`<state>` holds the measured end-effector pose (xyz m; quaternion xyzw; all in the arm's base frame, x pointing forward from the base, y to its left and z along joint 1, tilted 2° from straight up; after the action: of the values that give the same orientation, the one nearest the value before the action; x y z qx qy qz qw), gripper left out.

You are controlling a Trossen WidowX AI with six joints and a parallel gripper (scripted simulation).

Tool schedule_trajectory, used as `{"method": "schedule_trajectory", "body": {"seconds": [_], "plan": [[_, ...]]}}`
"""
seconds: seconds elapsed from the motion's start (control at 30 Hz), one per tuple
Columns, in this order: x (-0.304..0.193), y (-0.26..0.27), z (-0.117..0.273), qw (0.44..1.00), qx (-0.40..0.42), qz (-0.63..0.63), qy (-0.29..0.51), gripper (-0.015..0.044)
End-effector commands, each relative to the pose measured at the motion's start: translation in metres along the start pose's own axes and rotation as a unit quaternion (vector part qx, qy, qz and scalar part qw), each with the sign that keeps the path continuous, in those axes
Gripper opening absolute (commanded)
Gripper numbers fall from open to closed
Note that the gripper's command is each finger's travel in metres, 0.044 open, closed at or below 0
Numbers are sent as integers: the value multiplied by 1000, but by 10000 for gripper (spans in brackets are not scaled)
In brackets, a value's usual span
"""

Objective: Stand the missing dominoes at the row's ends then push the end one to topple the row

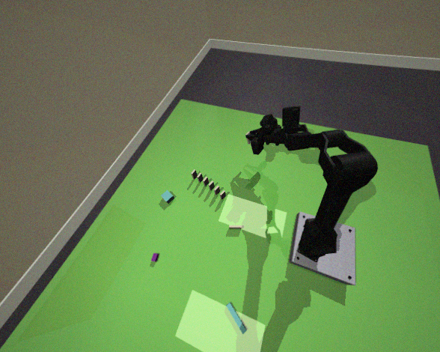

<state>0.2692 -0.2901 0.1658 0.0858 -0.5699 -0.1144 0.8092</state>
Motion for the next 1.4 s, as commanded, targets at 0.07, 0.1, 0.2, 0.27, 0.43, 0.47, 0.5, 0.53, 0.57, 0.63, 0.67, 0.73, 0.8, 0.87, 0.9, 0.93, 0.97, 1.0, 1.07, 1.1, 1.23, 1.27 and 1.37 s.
{"method": "schedule_trajectory", "body": {"seconds": [0.07,0.1,0.2,0.27,0.43,0.47,0.5,0.53,0.57,0.63,0.67,0.73,0.8,0.87,0.9,0.93,0.97,1.0,1.07,1.1,1.23,1.27,1.37], "plan": [[-11,-3,8,999,25,-4,-34,107],[-12,-3,10,999,30,-3,-40,107],[-17,-4,15,997,44,0,-58,107],[-20,-4,19,996,53,2,-69,107],[-28,-3,29,993,71,17,-93,107],[-30,-3,31,992,74,21,-98,107],[-31,-2,33,991,77,24,-102,107],[-33,-2,35,991,81,27,-106,107],[-34,-1,37,990,85,30,-110,107],[-38,0,41,988,92,36,-117,107],[-39,1,44,987,98,38,-120,107],[-43,3,48,985,108,41,-125,107],[-46,5,52,984,118,44,-129,107],[-50,7,57,982,129,48,-133,107],[-52,8,59,981,134,50,-134,107],[-54,9,61,980,139,52,-135,107],[-56,10,63,979,144,54,-136,107],[-57,12,66,978,149,57,-137,107],[-61,14,71,976,159,62,-138,107],[-63,16,73,974,164,65,-138,107],[-71,23,83,970,184,77,-137,107],[-73,24,85,969,189,80,-136,107],[-78,29,91,967,199,88,-133,107]]}}
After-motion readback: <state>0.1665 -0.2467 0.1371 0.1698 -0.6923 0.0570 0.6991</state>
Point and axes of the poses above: the point midway between the two fingers, 35 mm back from their tips, its own z axis back along the fingers, its own y axis across the jaws, x = y × z, the point moved 10 cm from there along z, back along the fingers, and after that the axes turned 11 degrees about -z, right-handed, at the moved point
